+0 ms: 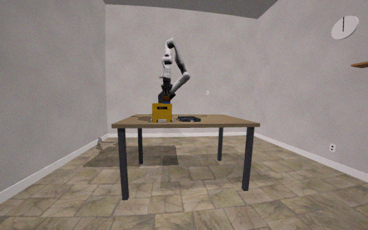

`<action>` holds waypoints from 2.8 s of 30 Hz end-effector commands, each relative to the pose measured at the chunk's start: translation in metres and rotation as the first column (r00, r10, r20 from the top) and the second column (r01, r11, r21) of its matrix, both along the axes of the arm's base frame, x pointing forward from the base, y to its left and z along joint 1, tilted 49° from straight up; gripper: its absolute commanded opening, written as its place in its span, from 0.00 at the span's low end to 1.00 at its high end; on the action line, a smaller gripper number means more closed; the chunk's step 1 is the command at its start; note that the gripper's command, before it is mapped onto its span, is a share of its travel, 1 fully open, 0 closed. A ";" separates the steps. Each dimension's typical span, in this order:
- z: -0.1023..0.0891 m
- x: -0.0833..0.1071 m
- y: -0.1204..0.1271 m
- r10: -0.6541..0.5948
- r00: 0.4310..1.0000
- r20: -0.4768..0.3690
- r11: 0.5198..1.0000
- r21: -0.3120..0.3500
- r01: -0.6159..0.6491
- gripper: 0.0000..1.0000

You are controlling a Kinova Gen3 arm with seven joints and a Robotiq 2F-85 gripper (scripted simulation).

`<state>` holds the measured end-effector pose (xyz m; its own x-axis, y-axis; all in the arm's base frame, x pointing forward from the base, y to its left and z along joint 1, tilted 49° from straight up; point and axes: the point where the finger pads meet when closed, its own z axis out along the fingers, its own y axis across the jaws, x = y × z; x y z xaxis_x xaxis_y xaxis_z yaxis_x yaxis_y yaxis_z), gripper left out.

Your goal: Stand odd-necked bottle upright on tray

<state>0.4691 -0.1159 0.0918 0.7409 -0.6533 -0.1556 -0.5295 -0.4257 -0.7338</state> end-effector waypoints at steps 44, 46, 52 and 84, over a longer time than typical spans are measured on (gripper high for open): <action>0.012 -0.005 -0.013 -0.004 1.000 -0.001 1.000 0.000 0.004 0.00; 0.014 -0.006 -0.014 -0.004 1.000 -0.001 1.000 0.000 0.004 0.00; 0.018 -0.009 -0.019 -0.004 1.000 -0.001 1.000 0.000 0.004 0.00; 0.029 -0.016 -0.029 -0.003 1.000 -0.001 1.000 0.001 0.003 0.00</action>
